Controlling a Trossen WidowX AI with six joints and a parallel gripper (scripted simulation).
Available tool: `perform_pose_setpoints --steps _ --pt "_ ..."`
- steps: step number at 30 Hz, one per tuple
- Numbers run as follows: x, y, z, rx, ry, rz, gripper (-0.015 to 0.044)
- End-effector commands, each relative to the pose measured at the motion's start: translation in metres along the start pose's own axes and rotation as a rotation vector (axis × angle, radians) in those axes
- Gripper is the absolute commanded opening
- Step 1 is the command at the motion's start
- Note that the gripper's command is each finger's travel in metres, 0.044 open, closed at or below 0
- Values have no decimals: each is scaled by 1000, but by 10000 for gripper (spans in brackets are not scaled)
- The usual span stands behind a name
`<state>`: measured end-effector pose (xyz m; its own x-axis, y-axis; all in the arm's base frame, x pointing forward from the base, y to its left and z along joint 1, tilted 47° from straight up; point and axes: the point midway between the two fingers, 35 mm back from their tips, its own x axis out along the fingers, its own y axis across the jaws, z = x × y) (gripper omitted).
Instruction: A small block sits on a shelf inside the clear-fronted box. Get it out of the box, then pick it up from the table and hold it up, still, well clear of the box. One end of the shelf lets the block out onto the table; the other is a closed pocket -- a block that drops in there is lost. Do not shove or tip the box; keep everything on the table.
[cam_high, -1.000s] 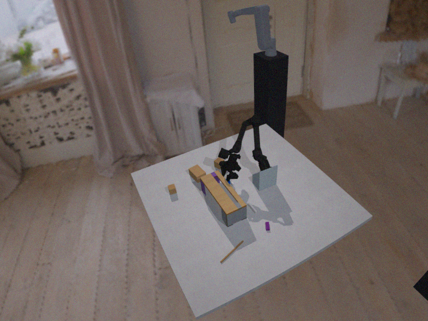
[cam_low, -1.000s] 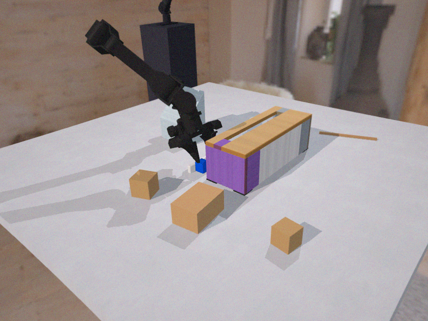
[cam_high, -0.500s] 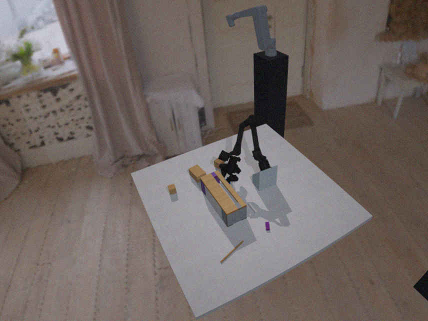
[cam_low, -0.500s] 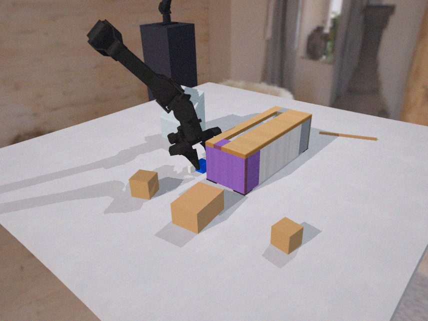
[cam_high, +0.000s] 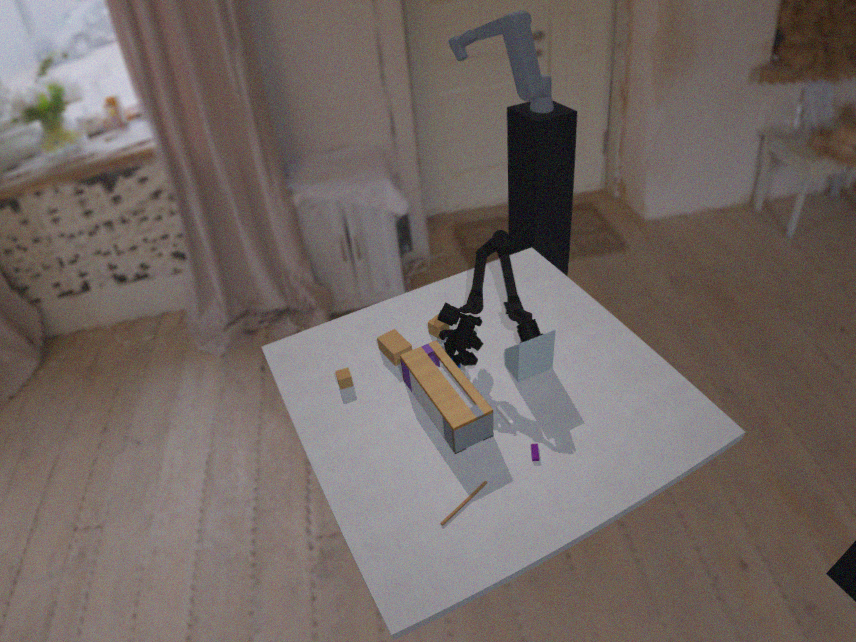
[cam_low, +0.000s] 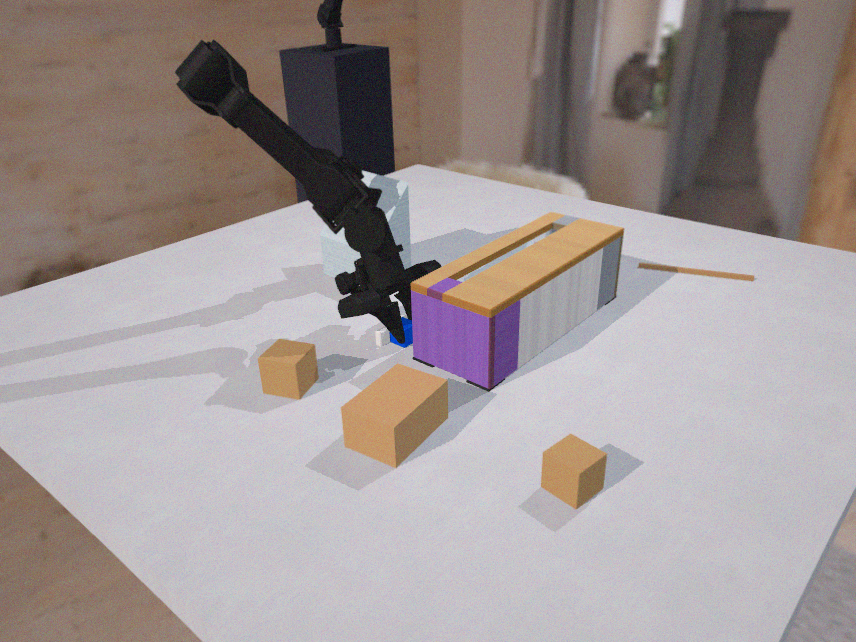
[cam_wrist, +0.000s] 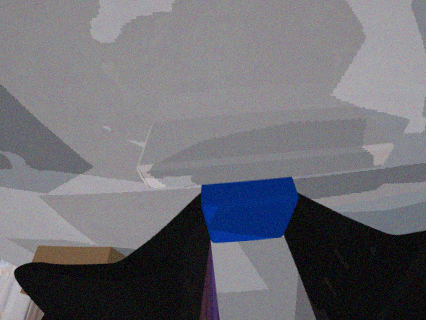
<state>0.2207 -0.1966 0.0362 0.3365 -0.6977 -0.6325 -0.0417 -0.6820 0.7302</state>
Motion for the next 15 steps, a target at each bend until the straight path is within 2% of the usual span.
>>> perform_pose_setpoints --steps 1,2,5,15 --pt "0 -2 1 -7 -1 -6 81" --pt "0 -2 1 -7 -1 -6 75" --pt "-5 3 -5 -25 5 12 0" --pt "-41 0 -22 -5 1 -2 0"
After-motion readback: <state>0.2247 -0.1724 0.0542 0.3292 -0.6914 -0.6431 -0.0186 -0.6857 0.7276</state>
